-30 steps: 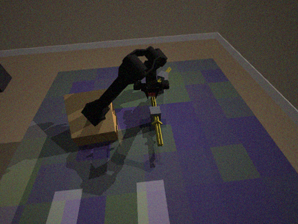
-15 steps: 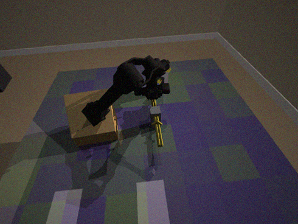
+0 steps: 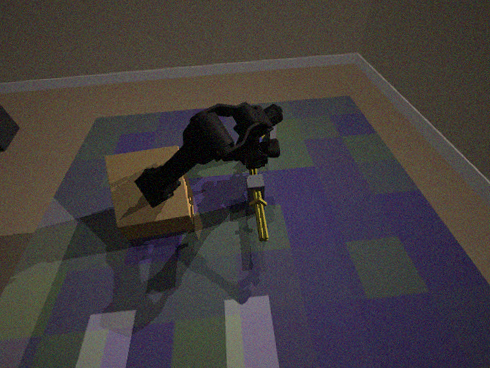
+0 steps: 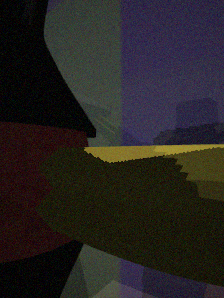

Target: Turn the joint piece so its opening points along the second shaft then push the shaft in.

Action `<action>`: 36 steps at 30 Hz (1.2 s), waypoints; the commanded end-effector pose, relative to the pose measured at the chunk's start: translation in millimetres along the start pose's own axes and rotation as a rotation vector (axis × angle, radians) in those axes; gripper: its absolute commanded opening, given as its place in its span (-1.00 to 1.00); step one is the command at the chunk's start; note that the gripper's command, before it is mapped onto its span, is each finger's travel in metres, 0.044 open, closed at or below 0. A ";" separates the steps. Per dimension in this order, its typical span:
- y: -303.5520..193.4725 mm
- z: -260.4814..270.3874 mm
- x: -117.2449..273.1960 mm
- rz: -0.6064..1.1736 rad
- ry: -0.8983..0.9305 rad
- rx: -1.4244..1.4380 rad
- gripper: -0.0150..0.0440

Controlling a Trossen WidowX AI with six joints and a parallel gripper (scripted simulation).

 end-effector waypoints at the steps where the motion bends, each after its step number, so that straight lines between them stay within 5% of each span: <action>1: 0.2 0.2 -0.5 0.010 -0.003 0.002 -0.49; 22: 0.3 -0.1 -0.4 0.009 -0.001 0.001 -0.49; 36: 0.3 -0.1 -0.4 0.009 -0.001 0.001 0.54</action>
Point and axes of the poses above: the point midway between the two fingers, 35 mm back from their tips, its own x axis back along the fingers, its own z axis across the jaws, y = z × x, the point moved 1 cm from there along x, back along the fingers, and after that the axes turned 13 degrees about -x, right-handed, at the moved point
